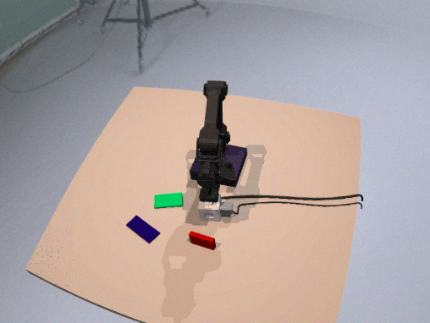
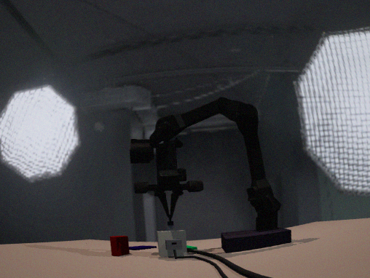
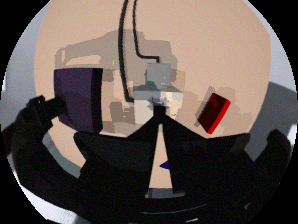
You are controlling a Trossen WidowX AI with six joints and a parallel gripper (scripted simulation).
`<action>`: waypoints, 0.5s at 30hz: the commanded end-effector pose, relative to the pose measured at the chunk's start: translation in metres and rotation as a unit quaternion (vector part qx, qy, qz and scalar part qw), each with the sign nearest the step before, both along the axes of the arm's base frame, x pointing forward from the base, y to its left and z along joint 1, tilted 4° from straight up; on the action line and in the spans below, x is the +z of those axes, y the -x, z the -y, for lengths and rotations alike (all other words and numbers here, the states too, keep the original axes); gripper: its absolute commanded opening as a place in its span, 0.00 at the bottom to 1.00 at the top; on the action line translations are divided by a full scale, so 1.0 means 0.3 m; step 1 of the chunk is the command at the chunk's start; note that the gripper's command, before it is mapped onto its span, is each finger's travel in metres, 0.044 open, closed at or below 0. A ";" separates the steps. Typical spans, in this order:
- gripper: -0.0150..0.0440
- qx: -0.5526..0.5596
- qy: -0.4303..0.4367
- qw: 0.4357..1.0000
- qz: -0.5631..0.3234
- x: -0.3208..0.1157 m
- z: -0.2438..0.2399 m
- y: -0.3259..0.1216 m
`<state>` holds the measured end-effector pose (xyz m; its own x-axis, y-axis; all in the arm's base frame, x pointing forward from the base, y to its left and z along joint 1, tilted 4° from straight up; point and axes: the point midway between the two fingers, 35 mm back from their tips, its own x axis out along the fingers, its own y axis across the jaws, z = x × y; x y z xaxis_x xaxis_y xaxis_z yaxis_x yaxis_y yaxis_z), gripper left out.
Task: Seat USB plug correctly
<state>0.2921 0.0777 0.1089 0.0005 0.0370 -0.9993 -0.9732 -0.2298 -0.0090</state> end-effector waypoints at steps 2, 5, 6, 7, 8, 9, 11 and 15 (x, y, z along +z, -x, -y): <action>0.25 0.003 0.002 1.000 0.000 -0.004 0.001 0.000; 0.25 0.003 0.002 1.000 0.000 -0.005 0.001 0.000; 0.25 0.003 0.002 1.000 0.000 -0.005 0.001 0.000; 0.25 0.003 0.002 1.000 0.000 -0.006 0.001 0.000; 0.25 0.003 0.002 1.000 0.000 -0.006 0.001 0.000; 0.25 0.003 0.002 1.000 0.000 -0.006 0.001 0.000; 0.25 0.003 0.002 1.000 0.000 -0.007 0.001 0.000; 0.25 0.003 0.002 1.000 0.000 -0.009 0.001 0.000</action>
